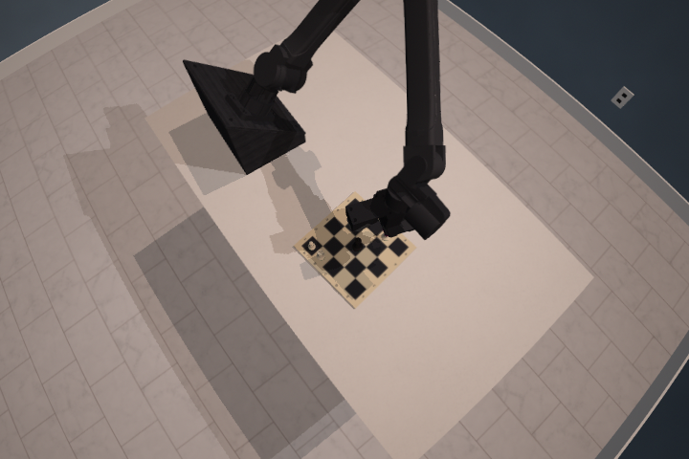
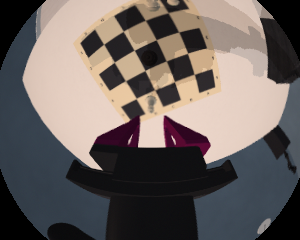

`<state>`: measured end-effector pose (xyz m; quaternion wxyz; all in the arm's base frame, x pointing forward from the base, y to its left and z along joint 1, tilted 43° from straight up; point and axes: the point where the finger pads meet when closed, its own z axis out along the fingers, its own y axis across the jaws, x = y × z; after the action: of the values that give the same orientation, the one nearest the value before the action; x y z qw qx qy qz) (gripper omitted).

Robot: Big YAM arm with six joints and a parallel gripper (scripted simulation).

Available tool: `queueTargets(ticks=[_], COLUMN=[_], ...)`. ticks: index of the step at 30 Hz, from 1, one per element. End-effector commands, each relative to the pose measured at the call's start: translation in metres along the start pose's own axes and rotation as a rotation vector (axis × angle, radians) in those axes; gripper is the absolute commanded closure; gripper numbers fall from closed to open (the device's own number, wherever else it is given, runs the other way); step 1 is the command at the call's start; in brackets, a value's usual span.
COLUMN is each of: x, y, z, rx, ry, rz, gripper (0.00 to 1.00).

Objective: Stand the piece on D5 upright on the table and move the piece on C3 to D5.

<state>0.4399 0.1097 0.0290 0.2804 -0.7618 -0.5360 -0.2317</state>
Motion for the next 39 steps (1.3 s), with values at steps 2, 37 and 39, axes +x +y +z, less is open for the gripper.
queueTargets(ticks=[2, 37, 39], x=[0.02, 0.003, 0.003], y=[0.009, -0.002, -0.002], z=[-0.005, 0.044, 0.045], rx=[-0.014, 0.009, 0.009], ry=[0.005, -0.006, -0.006], rz=[-0.031, -0.003, -0.003], gripper=[0.64, 0.64, 0.64])
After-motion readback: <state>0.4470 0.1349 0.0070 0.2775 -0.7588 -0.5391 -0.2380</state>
